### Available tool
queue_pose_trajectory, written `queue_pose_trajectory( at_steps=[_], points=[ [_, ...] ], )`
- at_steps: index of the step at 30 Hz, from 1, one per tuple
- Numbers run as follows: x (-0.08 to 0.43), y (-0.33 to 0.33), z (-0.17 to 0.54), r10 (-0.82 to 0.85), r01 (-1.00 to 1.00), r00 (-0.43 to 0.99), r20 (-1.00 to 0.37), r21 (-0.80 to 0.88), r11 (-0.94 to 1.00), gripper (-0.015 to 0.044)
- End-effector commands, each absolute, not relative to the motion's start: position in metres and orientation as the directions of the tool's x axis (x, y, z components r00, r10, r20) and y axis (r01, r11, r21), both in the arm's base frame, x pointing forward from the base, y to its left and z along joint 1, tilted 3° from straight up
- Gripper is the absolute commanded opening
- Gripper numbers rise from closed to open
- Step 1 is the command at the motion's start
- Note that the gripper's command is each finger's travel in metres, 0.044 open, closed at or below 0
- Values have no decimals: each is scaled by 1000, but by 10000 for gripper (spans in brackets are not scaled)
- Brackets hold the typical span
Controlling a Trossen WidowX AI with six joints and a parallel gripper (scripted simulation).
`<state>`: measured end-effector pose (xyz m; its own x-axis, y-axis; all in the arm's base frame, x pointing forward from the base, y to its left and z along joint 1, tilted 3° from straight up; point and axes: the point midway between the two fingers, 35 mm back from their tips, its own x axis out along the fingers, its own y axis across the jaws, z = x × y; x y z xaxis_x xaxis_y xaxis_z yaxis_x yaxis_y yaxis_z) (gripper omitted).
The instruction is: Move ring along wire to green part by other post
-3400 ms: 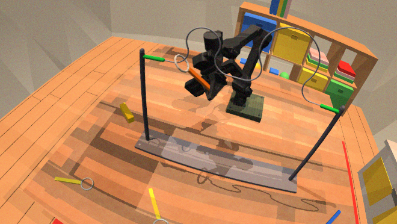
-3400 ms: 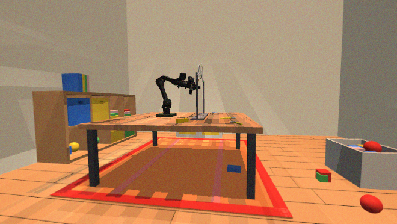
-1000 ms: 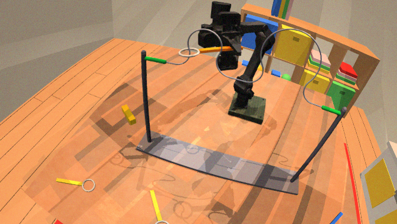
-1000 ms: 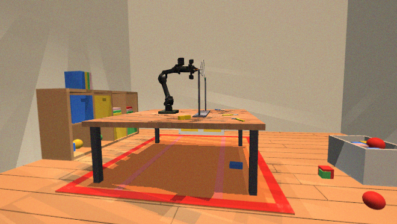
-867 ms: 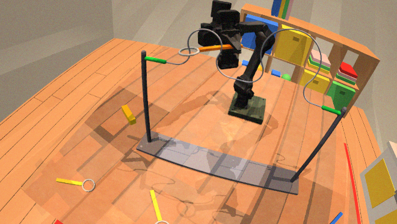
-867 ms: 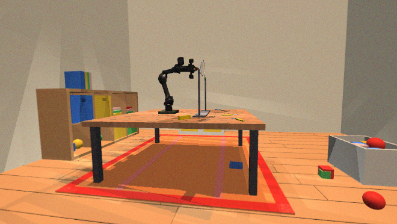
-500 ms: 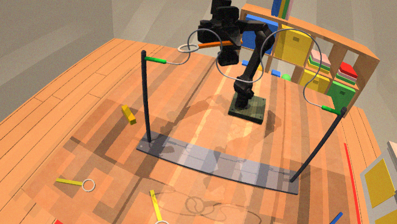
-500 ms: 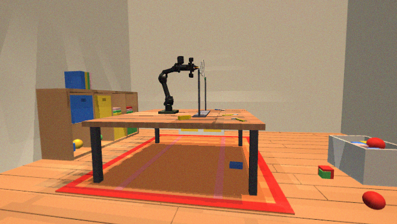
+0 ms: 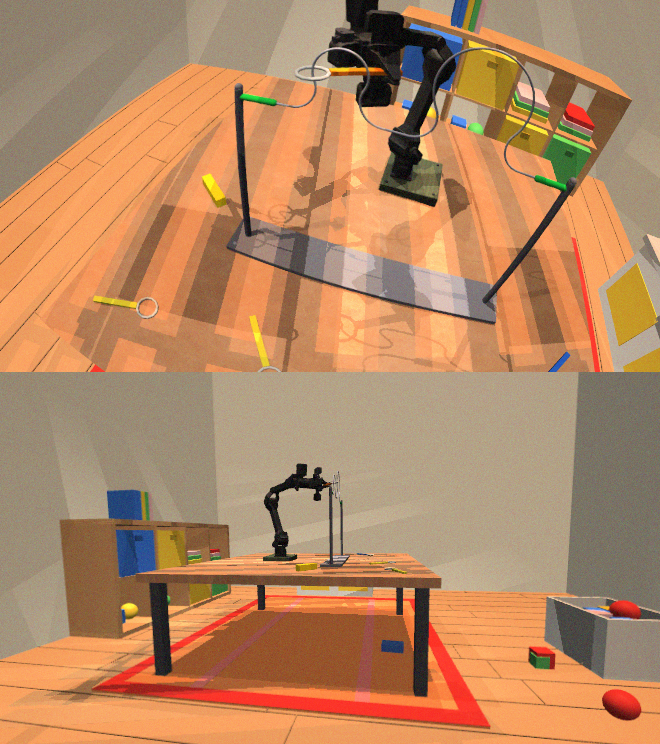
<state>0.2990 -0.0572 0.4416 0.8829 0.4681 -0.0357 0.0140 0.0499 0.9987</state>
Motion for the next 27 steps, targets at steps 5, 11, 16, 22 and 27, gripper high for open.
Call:
queue_pose_trajectory(
  at_steps=[5, 11, 16, 22, 27],
  points=[
    [299, -58, 436, 455, 16, 884, -105, 981, 194, -150],
    [300, -60, 429, 436, 24, 885, -162, 952, 306, -150],
    [300, -62, 423, 414, 30, 886, -209, 917, 398, -150],
    [300, -65, 416, 381, 39, 886, -264, 862, 506, -150],
    [300, -69, 410, 346, 47, 886, -307, 804, 593, -150]
  ],
)
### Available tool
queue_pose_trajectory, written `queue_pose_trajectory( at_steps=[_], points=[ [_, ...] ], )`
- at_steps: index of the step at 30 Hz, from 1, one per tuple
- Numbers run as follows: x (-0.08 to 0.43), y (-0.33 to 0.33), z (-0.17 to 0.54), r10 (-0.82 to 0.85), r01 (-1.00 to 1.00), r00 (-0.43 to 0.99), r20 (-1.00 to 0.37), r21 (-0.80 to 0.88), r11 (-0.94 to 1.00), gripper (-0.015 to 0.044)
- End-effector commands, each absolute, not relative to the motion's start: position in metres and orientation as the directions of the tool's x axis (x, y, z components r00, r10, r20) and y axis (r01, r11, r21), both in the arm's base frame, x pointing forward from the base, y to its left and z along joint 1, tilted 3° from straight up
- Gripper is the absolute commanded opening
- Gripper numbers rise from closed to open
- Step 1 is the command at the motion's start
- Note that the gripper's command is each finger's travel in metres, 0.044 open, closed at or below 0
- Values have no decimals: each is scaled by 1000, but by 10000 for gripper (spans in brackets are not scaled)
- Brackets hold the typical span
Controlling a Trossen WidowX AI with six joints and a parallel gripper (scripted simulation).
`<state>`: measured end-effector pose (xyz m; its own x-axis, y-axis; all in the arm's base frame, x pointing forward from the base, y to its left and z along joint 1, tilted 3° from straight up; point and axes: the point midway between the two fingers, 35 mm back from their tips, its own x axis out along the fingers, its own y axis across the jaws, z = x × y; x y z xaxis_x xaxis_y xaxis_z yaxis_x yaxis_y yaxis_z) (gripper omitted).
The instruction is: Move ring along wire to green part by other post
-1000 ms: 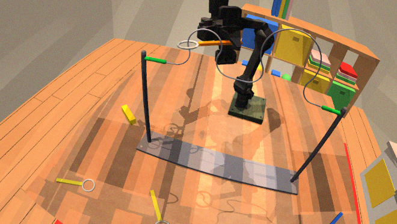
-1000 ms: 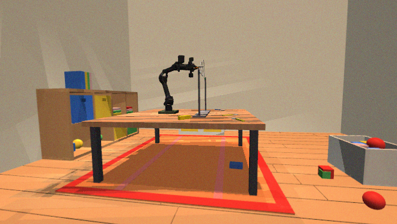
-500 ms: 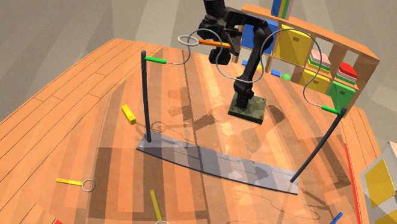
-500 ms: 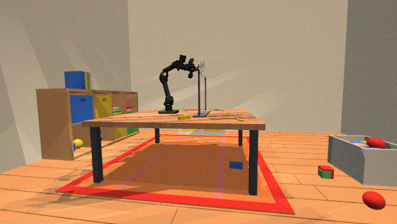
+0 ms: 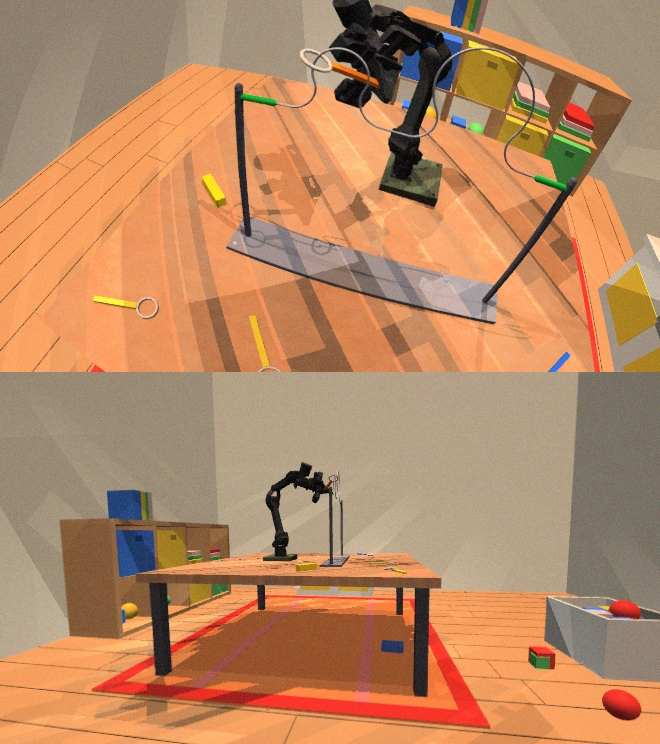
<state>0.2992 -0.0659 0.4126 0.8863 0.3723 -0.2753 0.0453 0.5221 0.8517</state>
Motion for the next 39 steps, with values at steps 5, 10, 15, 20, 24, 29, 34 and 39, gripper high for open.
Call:
queue_pose_trajectory(
  at_steps=[5, 10, 15, 20, 24, 29, 34, 39],
  points=[
    [300, -73, 405, 307, 55, 886, -347, 737, 674, -150],
    [300, -77, 400, 268, 63, 886, -379, 670, 740, -150],
    [300, -81, 397, 229, 71, 885, -405, 604, 793, -150],
    [300, -86, 393, 185, 79, 884, -429, 527, 846, -150],
    [300, -91, 390, 142, 86, 883, -447, 451, 888, -150],
    [299, -96, 387, 89, 94, 882, -463, 357, 929, -150],
    [299, -104, 385, 27, 103, 880, -474, 245, 964, -150],
    [299, -111, 383, -36, 111, 878, -478, 130, 985, -150]
  ],
)
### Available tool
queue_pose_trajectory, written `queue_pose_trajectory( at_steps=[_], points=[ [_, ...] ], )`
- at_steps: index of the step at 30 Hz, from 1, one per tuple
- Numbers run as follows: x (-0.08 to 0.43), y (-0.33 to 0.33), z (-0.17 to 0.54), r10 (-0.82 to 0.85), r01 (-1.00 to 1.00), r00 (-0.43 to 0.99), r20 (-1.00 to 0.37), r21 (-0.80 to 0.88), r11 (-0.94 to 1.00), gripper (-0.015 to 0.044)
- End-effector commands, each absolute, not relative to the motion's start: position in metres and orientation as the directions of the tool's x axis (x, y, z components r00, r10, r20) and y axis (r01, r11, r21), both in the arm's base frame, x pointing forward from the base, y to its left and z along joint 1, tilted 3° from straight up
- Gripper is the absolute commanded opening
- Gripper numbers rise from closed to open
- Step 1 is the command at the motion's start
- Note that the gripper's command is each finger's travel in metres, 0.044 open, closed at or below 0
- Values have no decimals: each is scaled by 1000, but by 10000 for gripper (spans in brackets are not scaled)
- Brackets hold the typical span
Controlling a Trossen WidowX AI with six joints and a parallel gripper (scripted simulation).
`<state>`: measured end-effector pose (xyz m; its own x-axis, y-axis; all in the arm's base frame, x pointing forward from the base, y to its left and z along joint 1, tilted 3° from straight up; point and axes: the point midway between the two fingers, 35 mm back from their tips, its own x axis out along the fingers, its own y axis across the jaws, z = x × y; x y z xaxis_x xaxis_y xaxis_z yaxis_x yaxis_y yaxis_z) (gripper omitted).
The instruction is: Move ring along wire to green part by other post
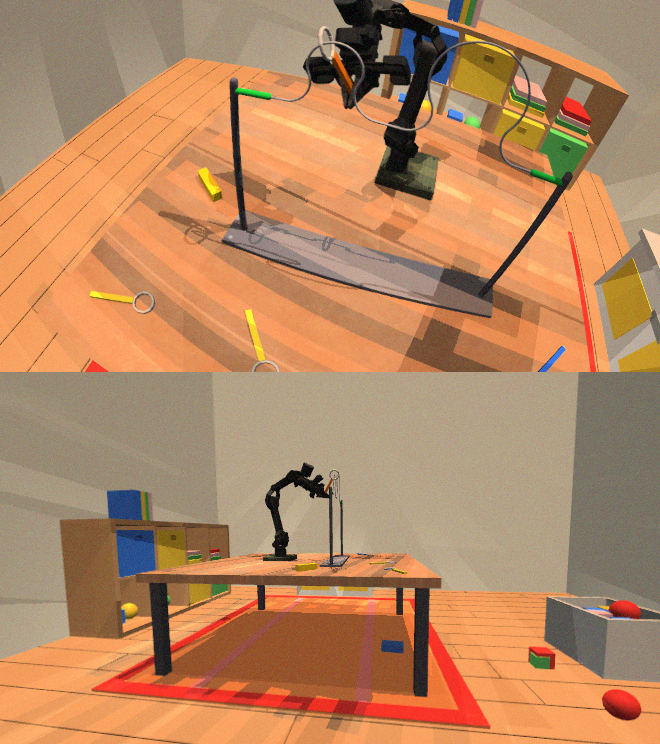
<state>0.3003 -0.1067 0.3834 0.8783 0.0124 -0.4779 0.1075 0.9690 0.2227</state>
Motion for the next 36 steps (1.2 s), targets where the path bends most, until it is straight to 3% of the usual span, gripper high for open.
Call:
queue_pose_trajectory(
  at_steps=[1, 18, 36],
  points=[
    [299, -112, 383, -48, 113, 877, -477, 108, 988, -150],
    [298, -137, 383, -246, 137, 869, -430, -269, 953, -150],
    [297, -162, 395, -420, 152, 858, -294, -637, 755, -150]
  ],
)
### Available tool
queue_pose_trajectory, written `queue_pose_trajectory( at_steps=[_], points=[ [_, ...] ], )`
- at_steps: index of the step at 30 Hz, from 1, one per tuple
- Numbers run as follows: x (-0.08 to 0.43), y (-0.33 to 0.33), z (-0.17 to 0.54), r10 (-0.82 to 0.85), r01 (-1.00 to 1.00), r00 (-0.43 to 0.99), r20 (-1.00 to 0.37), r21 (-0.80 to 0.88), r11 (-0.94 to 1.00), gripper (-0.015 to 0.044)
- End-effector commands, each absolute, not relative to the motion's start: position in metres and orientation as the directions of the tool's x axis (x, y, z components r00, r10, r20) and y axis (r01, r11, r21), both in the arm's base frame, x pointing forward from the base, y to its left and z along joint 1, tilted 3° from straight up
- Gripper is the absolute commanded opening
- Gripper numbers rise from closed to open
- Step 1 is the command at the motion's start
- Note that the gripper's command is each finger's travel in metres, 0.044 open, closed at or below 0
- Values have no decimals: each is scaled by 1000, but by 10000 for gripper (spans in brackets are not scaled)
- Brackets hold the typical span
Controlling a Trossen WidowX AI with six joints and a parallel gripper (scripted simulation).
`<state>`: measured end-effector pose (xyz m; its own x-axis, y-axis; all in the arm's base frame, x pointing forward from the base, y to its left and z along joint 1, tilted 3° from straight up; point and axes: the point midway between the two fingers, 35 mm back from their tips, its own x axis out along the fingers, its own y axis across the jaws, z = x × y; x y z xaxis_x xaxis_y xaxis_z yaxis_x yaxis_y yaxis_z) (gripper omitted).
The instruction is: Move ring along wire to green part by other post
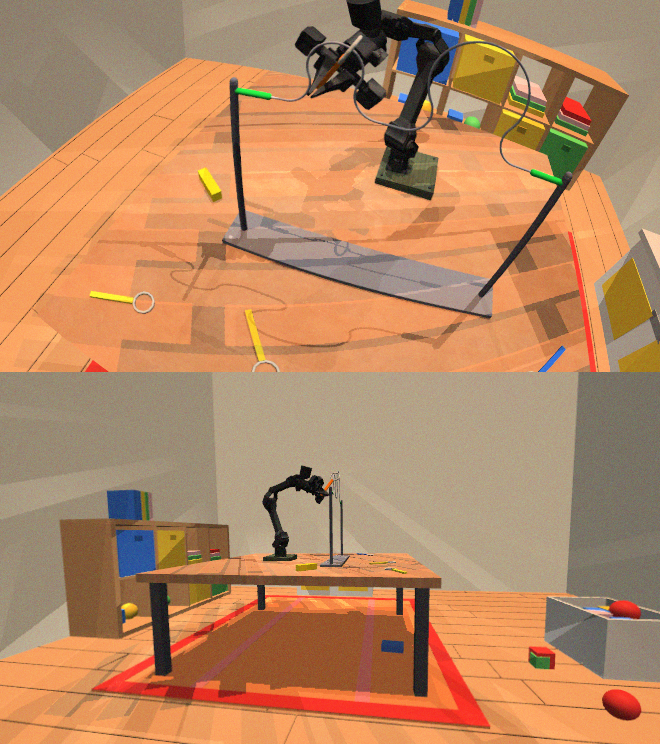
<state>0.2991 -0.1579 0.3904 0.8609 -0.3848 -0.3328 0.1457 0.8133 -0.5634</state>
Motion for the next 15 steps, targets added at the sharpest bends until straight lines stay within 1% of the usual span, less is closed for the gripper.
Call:
queue_pose_trajectory(
  at_steps=[1, 15],
  points=[
    [297, -163, 396, -428, 152, 858, -285, -655, 740, -150],
    [296, -178, 412, -508, 153, 850, -137, -859, 488, -150]
  ],
)
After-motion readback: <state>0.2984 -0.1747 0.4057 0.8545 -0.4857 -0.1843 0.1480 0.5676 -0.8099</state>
